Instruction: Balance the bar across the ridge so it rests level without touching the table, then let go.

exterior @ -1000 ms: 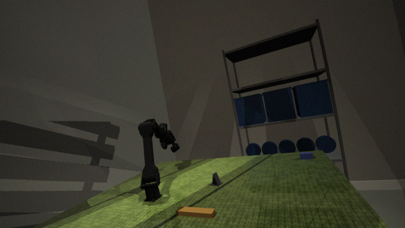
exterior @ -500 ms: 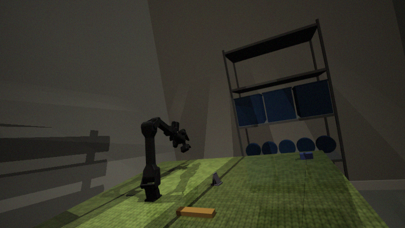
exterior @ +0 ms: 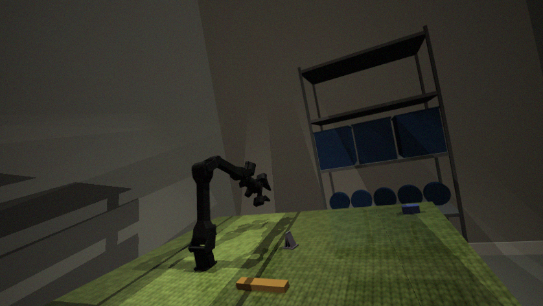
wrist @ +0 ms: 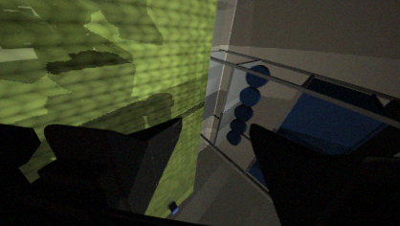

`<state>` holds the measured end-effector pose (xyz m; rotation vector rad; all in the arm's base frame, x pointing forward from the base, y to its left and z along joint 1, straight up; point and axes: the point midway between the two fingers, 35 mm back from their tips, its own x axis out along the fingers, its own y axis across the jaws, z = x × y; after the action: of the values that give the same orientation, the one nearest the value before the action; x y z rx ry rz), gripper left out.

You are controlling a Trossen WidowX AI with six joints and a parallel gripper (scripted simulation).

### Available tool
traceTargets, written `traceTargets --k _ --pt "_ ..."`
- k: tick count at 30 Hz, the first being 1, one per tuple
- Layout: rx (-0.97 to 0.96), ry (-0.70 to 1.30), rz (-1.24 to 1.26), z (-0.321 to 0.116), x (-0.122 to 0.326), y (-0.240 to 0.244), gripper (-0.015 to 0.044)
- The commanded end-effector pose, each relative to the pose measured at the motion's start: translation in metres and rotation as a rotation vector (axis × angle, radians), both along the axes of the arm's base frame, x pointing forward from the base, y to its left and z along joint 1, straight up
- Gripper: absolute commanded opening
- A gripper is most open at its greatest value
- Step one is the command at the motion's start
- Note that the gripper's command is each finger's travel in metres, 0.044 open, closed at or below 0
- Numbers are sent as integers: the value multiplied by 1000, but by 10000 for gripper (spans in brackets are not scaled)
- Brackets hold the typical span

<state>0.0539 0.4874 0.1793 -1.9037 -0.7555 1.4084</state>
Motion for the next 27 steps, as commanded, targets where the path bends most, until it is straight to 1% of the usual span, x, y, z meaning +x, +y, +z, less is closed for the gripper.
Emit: traceTargets --k 1,17,27 --pt "-16 50 -88 -4 30 -11 315" --pt "-61 206 -416 -19 129 -62 315" --pt "-59 312 -623 -24 176 -104 315"
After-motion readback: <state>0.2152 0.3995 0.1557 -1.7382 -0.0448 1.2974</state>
